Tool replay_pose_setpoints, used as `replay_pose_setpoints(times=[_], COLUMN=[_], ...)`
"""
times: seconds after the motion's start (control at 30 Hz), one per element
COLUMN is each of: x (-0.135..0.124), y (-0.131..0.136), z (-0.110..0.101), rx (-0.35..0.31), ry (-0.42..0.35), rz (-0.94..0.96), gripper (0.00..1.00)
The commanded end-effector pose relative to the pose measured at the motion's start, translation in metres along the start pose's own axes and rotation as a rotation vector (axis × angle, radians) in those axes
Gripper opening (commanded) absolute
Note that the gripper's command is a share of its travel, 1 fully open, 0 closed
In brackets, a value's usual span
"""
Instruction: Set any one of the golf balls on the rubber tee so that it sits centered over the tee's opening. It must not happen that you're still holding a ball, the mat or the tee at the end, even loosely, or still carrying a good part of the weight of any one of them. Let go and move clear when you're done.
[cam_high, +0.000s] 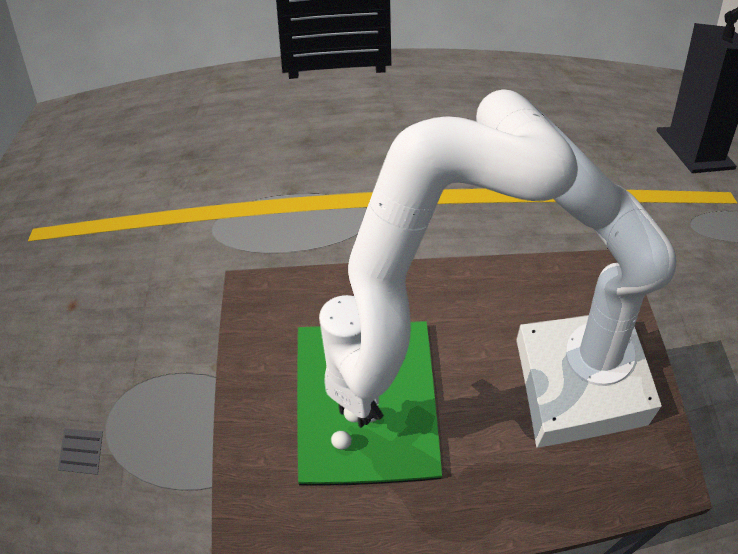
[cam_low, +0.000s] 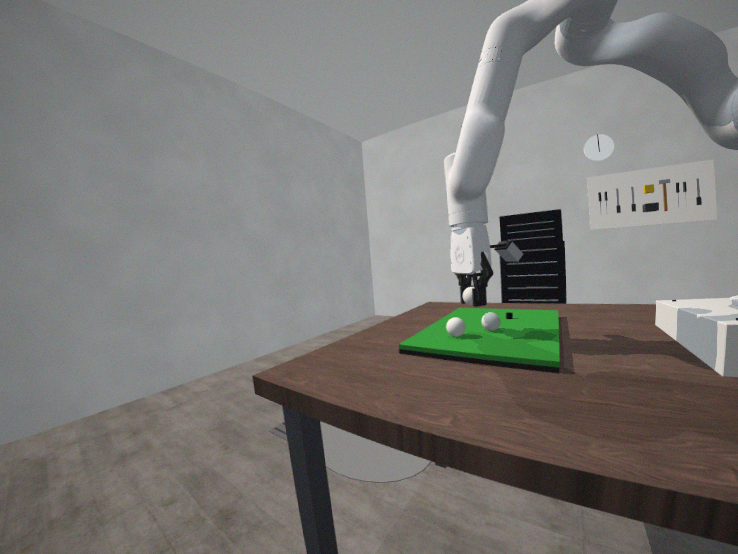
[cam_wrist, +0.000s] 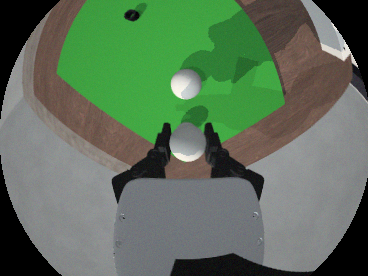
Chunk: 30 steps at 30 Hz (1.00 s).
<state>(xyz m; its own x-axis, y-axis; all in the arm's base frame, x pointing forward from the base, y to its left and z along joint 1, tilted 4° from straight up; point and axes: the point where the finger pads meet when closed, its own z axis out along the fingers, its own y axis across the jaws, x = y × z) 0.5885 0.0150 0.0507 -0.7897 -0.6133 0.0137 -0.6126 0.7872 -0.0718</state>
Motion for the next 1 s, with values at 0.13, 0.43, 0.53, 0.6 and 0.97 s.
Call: replay_pose_setpoints(times=[0.13, 0.43, 0.53, 0.6, 0.97], x=[0.06, 0.155, 0.156, 0.156, 0.156], y=[-0.036, -0.072, -0.071, -0.07, -0.07], z=[-0.041, -0.045, -0.019, 0.003, 0.034], rx=[0.001, 0.002, 0.0, -0.001, -0.002], ry=[-0.002, -0.001, -0.002, -0.003, -0.005], rz=[0.0, 0.0, 0.0, 0.0, 0.0], gripper=[0.0, 0.0, 0.0, 0.0, 0.0])
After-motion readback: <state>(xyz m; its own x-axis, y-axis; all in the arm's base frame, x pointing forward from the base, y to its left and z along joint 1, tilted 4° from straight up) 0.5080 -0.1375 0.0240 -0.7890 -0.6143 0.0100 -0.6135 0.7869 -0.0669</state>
